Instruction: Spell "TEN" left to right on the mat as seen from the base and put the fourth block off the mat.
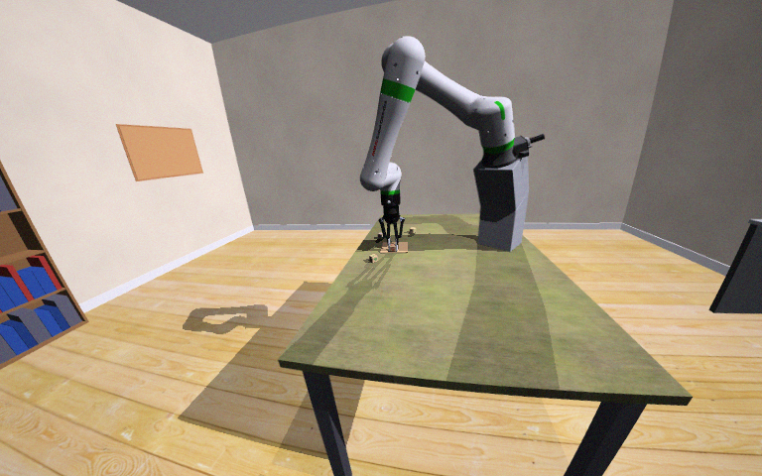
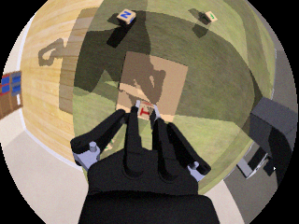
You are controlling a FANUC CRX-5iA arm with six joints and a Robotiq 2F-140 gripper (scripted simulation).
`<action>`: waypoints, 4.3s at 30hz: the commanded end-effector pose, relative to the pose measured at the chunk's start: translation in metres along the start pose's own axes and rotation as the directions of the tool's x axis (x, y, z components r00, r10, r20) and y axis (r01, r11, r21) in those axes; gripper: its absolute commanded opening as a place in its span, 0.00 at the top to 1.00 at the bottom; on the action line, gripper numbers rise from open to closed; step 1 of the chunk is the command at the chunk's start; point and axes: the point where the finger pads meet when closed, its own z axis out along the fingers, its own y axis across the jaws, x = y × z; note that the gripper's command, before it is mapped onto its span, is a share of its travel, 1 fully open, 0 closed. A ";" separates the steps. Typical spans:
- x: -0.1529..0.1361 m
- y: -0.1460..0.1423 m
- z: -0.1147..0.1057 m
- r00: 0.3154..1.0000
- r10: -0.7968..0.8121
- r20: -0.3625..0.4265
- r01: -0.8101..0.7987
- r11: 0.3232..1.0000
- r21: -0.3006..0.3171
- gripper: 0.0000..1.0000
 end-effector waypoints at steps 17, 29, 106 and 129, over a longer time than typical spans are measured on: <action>0.000 0.000 0.000 1.000 0.000 0.000 0.000 1.000 0.000 0.72; 0.000 0.000 -0.008 1.000 0.000 0.000 0.000 1.000 0.000 0.72; -0.089 -0.058 -0.085 0.803 0.596 -0.001 -0.596 0.803 -0.003 0.00; -0.123 -0.075 -0.085 0.652 0.758 0.000 -0.758 0.652 0.000 0.60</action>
